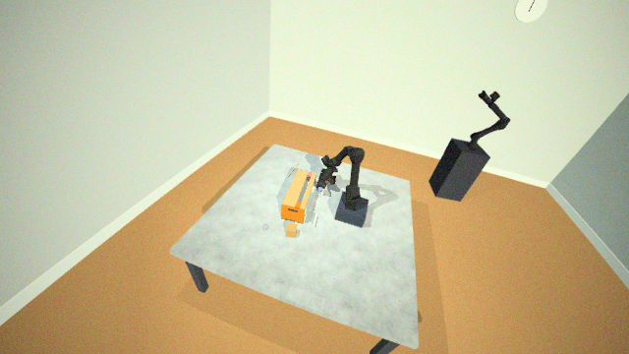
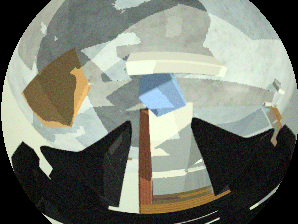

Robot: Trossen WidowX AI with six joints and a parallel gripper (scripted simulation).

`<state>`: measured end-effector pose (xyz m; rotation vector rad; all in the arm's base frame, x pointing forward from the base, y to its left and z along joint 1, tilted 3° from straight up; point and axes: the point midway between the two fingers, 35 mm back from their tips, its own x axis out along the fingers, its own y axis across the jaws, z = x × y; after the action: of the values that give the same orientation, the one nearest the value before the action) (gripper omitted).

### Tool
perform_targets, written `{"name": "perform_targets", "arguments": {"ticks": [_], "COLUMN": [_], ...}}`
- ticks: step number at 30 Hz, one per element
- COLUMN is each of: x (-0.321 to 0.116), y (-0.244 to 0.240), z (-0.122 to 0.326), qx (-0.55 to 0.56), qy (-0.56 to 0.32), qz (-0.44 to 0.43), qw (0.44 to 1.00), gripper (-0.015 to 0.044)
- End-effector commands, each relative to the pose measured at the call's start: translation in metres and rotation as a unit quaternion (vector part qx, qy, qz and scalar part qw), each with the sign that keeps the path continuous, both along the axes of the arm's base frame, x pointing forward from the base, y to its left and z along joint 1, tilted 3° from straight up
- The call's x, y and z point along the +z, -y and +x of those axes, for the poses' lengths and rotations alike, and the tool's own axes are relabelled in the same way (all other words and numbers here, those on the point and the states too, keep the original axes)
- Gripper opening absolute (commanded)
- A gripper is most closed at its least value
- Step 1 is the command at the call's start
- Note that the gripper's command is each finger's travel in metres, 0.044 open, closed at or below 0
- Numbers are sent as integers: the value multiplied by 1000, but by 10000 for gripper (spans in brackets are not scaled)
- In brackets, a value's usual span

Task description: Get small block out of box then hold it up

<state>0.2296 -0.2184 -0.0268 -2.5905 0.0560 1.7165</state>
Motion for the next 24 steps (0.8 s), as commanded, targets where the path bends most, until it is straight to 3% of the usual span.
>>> {"name": "perform_targets", "arguments": {"ticks": [1, 19, 24], "x": [-8, -34, -34], "y": [-1, -4, -4], "z": [-1, -5, -5], "qx": [2, 2, 2], "qy": [0, 0, 0], "qz": [3, 3, 3], "qw": [1000, 1000, 1000], "gripper": [285, 285, 154]}}
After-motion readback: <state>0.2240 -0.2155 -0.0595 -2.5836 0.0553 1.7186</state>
